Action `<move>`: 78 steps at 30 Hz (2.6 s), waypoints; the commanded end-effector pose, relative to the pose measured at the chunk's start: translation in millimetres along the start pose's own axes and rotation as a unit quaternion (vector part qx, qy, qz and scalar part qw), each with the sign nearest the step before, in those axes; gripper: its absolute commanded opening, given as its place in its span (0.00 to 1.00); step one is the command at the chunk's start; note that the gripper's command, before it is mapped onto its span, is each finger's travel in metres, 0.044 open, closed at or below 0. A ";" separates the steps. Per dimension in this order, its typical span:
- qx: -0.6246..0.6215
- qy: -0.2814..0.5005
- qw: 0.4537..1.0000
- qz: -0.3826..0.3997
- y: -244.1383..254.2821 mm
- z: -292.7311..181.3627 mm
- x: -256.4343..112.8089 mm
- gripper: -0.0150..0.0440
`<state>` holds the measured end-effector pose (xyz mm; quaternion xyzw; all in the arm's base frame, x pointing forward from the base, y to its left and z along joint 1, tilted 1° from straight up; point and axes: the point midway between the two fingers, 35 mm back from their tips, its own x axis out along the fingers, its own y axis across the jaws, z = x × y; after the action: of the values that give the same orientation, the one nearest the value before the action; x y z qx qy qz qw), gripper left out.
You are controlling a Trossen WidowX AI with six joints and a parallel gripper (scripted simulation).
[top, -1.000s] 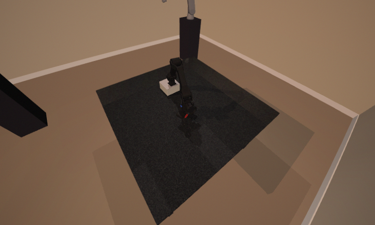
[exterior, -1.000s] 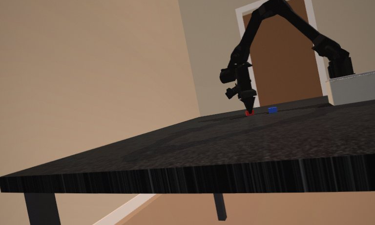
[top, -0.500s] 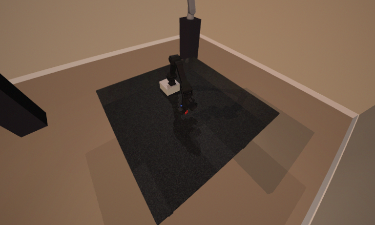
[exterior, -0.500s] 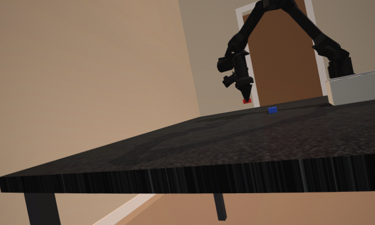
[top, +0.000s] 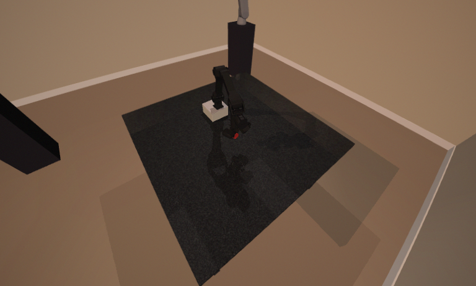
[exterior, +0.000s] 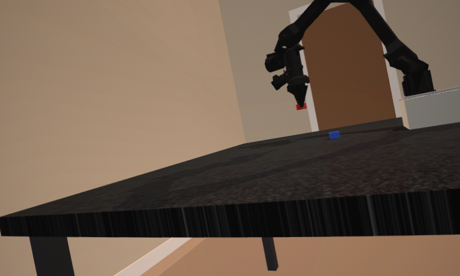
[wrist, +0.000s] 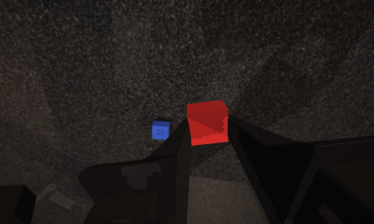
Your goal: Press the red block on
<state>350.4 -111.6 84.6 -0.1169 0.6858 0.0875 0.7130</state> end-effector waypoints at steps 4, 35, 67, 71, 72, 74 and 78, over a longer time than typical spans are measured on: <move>0.010 0.004 1.000 0.000 7.5 -7.9 1.6 0.25; 0.109 0.008 0.994 0.004 77.0 -75.7 54.3 0.25; 0.113 0.008 0.994 0.004 82.9 -81.0 94.1 0.25; 0.113 0.008 0.994 0.004 83.2 -80.7 95.7 0.25; 0.113 0.008 0.994 0.004 83.3 -80.6 96.3 0.25; 0.113 0.008 0.994 0.004 83.5 -80.5 97.2 0.25; 0.113 0.008 0.994 0.004 83.5 -80.5 97.4 0.25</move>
<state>254.0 -58.3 -17.9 -0.0343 0.6973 0.0124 0.7158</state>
